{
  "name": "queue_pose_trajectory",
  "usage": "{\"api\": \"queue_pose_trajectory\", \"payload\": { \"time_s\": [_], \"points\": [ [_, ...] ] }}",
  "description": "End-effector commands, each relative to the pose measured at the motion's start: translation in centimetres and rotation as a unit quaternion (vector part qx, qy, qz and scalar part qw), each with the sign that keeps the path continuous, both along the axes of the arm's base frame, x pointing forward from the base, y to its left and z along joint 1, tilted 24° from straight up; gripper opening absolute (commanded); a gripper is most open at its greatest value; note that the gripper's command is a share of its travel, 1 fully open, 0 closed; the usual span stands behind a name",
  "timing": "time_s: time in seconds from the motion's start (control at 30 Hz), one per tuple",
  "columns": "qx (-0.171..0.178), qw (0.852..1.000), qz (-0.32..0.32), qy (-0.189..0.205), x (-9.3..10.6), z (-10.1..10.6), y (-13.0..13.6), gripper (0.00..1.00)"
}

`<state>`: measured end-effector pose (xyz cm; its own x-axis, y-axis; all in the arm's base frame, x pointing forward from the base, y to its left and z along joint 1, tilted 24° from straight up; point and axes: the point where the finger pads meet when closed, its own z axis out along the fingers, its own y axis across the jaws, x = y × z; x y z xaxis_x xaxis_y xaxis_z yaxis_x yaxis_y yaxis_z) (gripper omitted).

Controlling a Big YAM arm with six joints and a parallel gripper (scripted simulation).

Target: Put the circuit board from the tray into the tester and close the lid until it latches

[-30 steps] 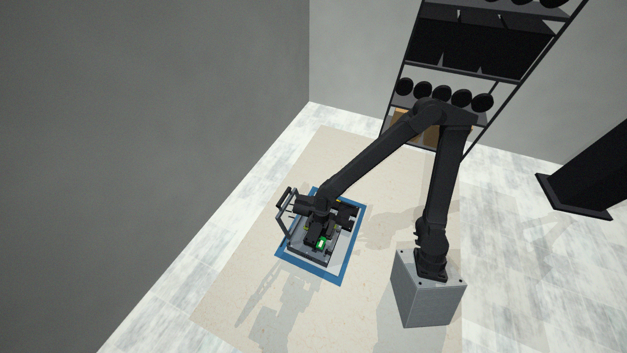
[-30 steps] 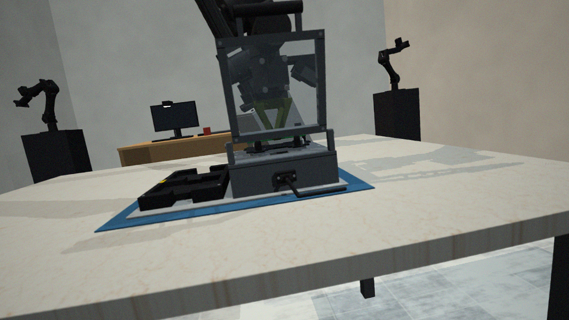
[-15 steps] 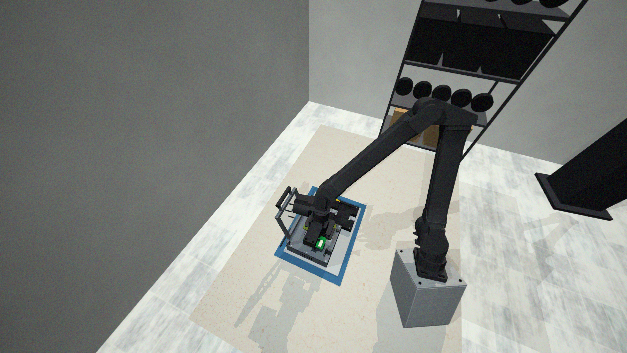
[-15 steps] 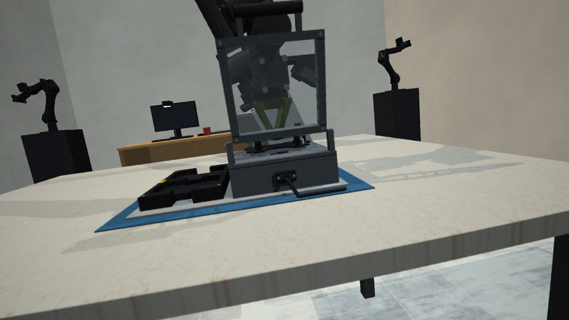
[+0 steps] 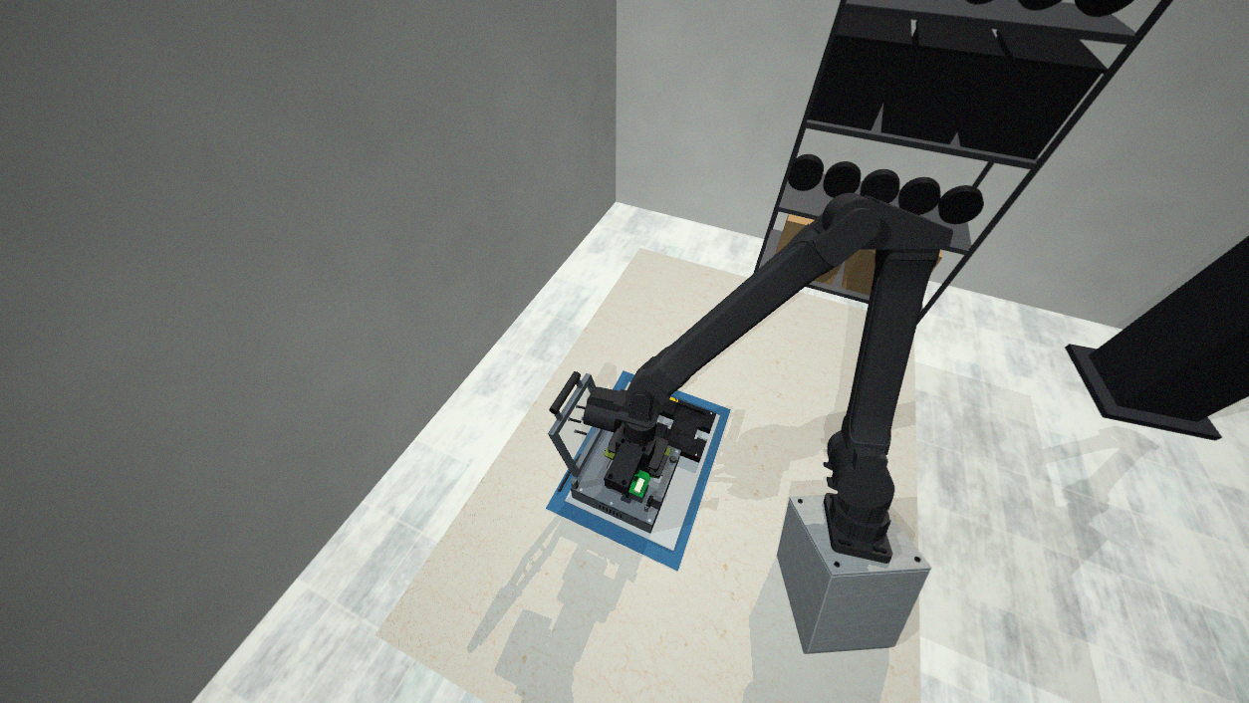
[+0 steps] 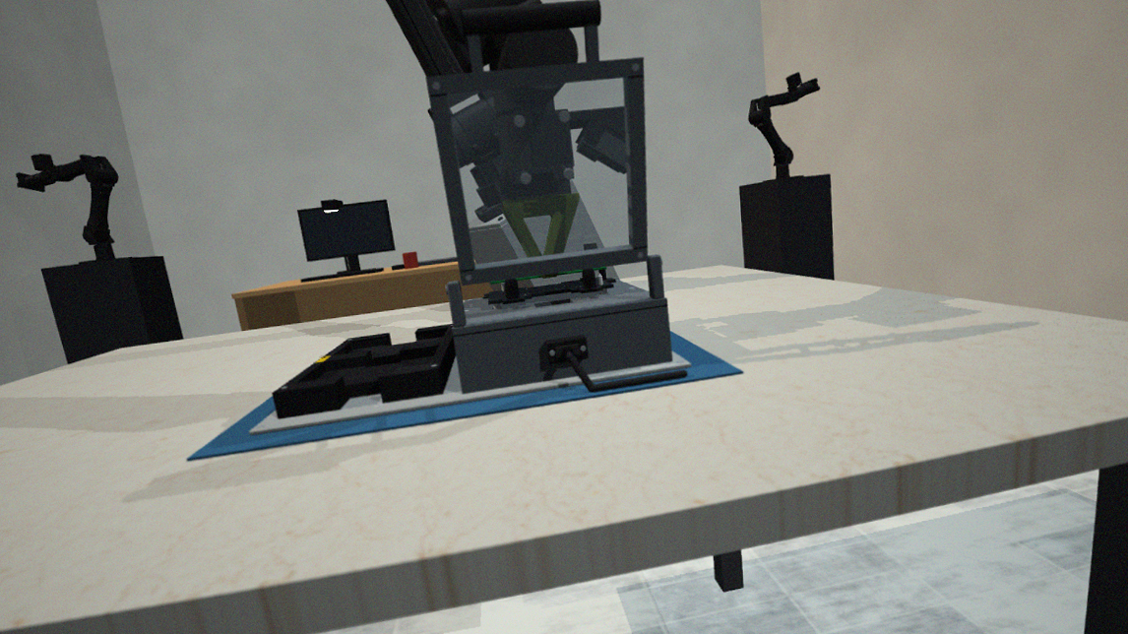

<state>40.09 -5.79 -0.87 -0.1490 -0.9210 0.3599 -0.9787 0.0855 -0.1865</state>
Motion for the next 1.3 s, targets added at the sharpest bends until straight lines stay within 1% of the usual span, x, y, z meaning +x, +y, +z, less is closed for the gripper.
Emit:
{"api": "queue_pose_trajectory", "payload": {
  "time_s": [0.0, 1.03, 1.27],
  "points": [
    [0.002, 1.000, -0.001, -0.013, 1.48, 0.59, -0.62, 0.72],
    [0.002, 1.000, -0.001, -0.015, 1.87, 0.90, -0.64, 0.72],
    [0.002, 1.000, -0.001, -0.009, 1.38, 0.64, -0.65, 0.72]
  ]
}}
